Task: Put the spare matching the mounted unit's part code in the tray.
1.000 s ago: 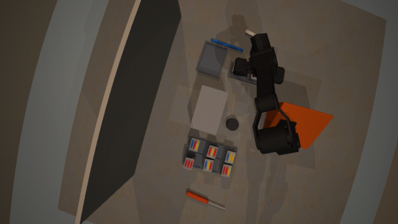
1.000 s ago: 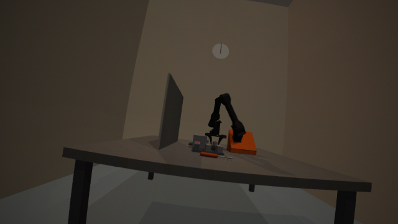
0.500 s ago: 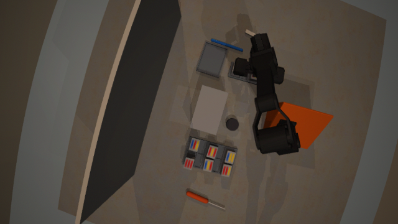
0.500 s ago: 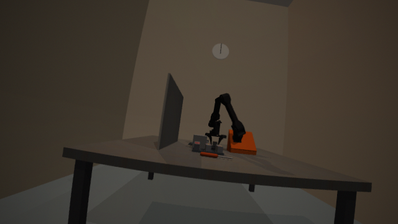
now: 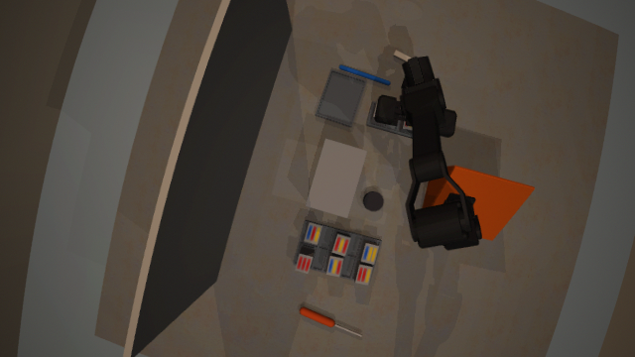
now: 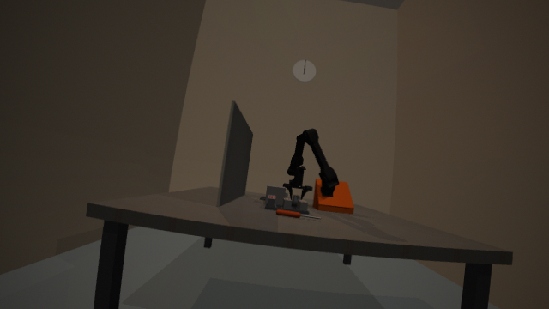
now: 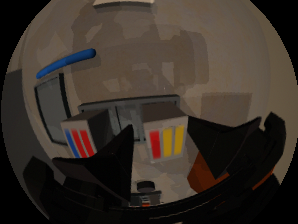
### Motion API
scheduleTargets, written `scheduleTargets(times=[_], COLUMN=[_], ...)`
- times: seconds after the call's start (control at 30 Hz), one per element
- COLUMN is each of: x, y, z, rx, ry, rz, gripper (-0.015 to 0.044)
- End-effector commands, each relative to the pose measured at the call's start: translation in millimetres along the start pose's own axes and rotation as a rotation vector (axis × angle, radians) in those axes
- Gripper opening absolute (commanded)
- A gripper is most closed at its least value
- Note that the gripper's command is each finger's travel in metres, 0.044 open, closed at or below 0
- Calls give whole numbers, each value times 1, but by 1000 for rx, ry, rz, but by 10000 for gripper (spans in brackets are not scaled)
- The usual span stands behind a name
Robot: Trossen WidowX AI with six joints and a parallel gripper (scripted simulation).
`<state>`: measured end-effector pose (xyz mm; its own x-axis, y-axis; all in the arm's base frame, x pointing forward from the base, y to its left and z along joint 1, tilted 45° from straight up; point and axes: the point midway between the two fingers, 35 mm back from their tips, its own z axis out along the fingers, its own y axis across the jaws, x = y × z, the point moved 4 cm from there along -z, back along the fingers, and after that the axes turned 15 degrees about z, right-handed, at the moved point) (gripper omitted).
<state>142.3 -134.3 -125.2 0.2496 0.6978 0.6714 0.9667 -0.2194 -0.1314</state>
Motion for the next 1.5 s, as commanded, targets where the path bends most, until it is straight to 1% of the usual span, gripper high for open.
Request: scheduleTargets(times=[0.0, 0.3, 0.47, 0.7, 0.83, 0.87, 1.17, 1.47], x=[1, 1, 0, 0, 0, 0, 0, -1], y=[-2, -2, 0, 0, 0, 0, 1, -1], z=[2, 2, 0, 0, 0, 0, -5, -73], rx=[3, 3, 0, 0, 0, 0, 0, 3], ry=[8, 8, 0, 0, 0, 0, 0, 5], rz=[8, 8, 0, 0, 0, 0, 1, 9], gripper=[300, 300, 169, 122, 17, 0, 0, 0])
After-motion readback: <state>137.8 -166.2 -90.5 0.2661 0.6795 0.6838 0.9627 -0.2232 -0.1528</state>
